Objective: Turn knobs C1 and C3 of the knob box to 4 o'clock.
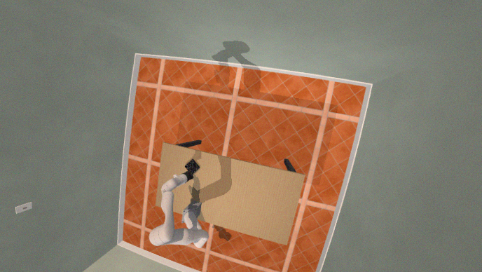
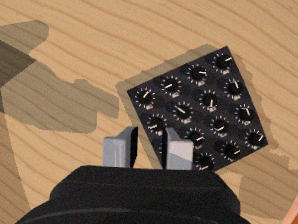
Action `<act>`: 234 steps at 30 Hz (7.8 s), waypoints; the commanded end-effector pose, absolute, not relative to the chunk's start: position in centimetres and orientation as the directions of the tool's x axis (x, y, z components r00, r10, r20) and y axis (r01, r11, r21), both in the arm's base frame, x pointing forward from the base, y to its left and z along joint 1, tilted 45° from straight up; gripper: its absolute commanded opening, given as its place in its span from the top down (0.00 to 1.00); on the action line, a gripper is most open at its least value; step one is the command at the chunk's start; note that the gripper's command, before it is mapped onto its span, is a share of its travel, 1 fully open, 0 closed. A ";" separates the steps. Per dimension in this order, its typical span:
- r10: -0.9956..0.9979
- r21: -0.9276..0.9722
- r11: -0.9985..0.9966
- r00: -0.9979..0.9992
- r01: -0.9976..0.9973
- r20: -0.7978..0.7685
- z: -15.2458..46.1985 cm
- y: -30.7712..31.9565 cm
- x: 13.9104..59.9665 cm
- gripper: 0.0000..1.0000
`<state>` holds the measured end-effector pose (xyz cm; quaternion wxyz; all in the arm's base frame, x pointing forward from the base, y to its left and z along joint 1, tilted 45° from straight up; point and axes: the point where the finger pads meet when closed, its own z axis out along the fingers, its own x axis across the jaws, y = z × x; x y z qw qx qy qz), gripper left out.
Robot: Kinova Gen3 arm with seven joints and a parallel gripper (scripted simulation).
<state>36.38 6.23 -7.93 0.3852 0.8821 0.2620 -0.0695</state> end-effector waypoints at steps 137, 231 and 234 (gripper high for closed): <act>0.695 0.330 -0.195 0.367 0.924 -0.618 -9.7 3.9 38.8 0.54; 0.695 0.330 -0.195 0.367 0.924 -0.618 -9.4 3.6 38.7 0.54; 0.695 0.330 -0.195 0.367 0.924 -0.618 -9.4 3.6 38.7 0.54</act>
